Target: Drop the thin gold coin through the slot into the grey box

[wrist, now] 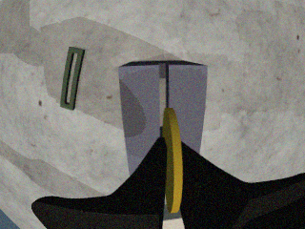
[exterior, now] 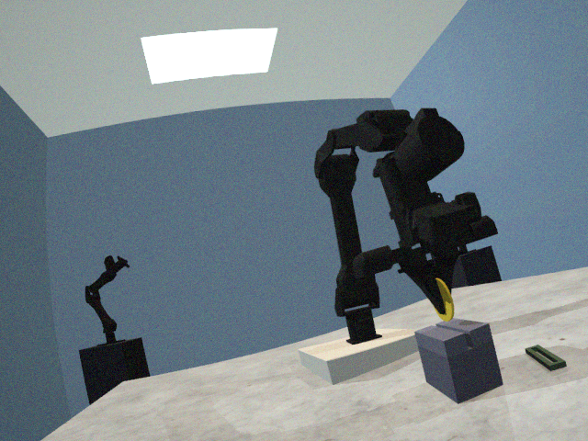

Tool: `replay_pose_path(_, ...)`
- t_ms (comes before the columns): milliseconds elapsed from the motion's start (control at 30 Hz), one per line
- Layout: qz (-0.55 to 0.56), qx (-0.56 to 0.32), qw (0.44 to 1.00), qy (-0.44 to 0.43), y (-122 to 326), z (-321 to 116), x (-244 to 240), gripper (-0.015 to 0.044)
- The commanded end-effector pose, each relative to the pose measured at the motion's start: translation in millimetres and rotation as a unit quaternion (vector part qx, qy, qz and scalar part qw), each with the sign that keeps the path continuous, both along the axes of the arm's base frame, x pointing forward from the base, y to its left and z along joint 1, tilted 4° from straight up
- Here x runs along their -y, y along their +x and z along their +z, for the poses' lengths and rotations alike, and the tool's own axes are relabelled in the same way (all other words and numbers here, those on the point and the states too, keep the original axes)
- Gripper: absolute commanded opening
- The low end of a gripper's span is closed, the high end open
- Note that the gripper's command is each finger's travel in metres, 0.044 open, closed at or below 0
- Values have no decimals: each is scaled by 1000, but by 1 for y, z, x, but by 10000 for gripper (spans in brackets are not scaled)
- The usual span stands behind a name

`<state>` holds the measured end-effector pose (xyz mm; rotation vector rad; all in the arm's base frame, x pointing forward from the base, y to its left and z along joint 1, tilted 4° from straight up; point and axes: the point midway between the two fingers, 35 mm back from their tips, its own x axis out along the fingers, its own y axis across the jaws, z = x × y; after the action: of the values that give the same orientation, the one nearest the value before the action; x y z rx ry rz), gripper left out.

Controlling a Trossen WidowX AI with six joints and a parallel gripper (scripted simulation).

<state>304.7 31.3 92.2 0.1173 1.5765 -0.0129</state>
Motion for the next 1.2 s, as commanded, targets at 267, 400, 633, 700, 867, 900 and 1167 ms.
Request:
replay_pose_path(267, 3, -2, 1000, 0, -1, -5, 0, 0)
replay_pose_path(400, 3, -2, 1000, 0, -1, -7, 0, 0)
replay_pose_path(633, 0, 0, 1000, 0, 0, -6, 0, 53)
replay_pose_path(700, 0, 0, 1000, 0, 0, -6, 0, 105)
replay_pose_path(867, 0, 0, 1000, 0, 0, -6, 0, 161)
replay_pose_path(900, 0, 0, 1000, 0, 0, -6, 0, 161)
replay_pose_path(1167, 0, 0, 1000, 0, 0, 1, 0, 239)
